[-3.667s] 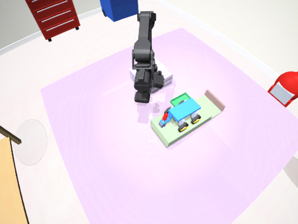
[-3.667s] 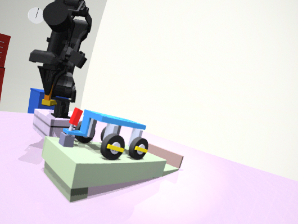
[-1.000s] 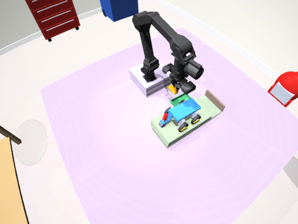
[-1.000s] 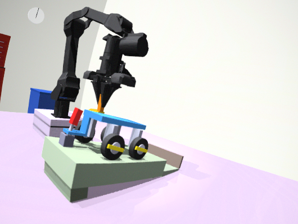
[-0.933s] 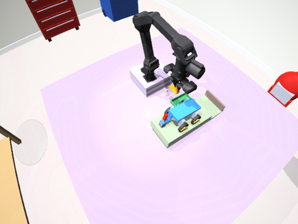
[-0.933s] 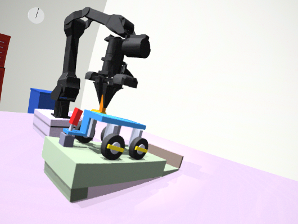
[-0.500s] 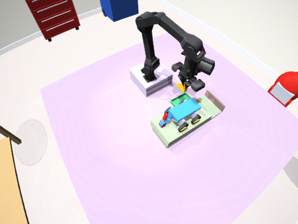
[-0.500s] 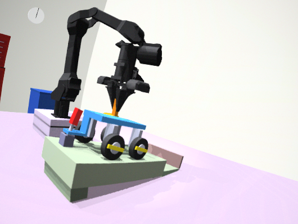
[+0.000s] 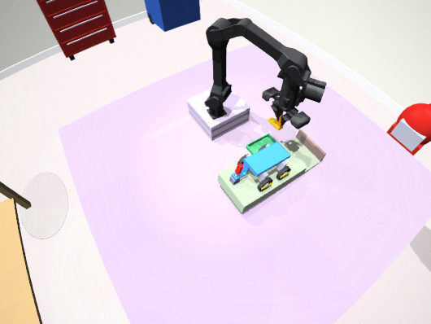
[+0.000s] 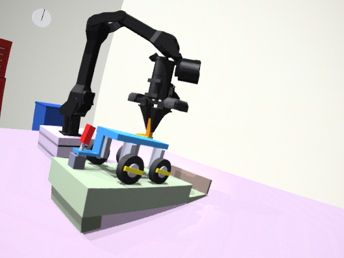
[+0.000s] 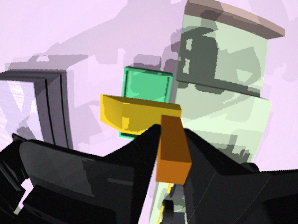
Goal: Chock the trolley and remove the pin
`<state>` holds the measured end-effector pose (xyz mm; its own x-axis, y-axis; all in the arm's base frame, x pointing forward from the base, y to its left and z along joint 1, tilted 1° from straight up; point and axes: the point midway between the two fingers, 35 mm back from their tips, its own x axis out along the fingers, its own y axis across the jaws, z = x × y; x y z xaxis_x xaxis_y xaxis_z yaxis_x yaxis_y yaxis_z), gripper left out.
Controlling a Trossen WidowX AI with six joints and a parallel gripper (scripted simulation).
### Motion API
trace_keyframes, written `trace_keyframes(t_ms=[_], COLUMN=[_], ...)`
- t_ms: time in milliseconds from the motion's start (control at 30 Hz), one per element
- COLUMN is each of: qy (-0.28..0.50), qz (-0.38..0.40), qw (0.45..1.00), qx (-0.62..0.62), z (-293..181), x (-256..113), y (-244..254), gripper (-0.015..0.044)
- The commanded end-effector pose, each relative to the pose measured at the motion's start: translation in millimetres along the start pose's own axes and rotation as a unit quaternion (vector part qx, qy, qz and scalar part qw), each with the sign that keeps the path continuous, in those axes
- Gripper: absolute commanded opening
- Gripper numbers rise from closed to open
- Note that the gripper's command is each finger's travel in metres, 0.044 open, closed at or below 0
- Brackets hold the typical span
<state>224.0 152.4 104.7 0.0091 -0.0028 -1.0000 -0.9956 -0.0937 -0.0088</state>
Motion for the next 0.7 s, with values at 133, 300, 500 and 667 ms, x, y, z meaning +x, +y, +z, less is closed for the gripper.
trace_keyframes(t_ms=[133, 300, 500, 667], qy=[0.003, 0.008, 0.015, 0.020], qz=[0.001, 0.004, 0.009, 0.012], qw=[0.997, 0.987, 0.965, 0.937], qx=[-0.073, -0.160, -0.263, -0.349], z=[9.7, 10.2, 10.9, 11.4], x=[-0.5, -0.5, -0.5, -0.4], y=[-2.5, -2.7, -2.8, -2.8], gripper=[0.0000, 0.0000, 0.0000, 0.0000])
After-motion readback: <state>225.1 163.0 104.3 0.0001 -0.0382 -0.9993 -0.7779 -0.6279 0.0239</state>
